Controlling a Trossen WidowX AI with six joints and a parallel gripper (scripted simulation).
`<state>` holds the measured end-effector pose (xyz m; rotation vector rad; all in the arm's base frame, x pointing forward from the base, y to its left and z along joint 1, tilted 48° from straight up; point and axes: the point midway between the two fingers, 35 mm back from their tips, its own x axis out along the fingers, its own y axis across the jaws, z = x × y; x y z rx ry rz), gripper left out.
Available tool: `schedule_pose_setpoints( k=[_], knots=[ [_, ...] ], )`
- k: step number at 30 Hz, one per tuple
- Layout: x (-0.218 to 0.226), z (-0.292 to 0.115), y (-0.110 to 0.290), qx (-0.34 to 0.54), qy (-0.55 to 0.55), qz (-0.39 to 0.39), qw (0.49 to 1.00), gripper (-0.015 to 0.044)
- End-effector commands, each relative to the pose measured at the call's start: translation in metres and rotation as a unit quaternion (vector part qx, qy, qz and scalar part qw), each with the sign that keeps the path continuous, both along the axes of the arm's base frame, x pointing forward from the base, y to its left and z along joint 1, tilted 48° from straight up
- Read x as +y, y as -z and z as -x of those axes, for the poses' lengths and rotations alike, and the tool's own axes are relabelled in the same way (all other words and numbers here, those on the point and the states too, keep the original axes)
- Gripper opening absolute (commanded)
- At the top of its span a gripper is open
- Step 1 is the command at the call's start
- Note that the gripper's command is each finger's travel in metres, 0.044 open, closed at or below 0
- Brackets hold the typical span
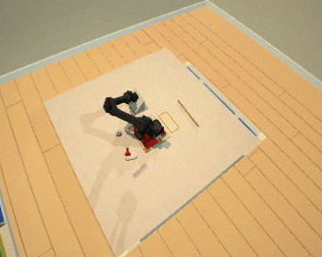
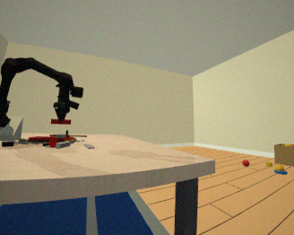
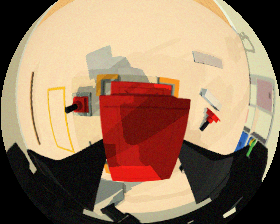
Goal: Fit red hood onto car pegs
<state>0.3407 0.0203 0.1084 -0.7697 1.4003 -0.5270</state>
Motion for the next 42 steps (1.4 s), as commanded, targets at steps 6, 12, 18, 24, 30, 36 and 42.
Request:
schedule_pose_setpoints(
  k=[6,12,18,24,30,36,42],
  knots=[
    [-0.007,-0.003,0.007,-0.008,0.010,0.001,1.000,0.0000],
    [-0.029,-0.009,0.025,-0.008,0.010,0.001,1.000,0.0000],
    [-0.039,-0.010,0.033,-0.008,0.010,0.002,1.000,0.0000],
    [-0.039,-0.009,0.033,-0.008,0.010,0.002,1.000,0.0000],
    [-0.039,-0.009,0.033,-0.008,0.010,0.002,1.000,0.0000],
    [-0.039,-0.009,0.033,-0.008,0.010,0.002,1.000,0.0000],
    [-0.039,-0.009,0.033,-0.008,0.010,0.002,1.000,0.0000]
  ],
)
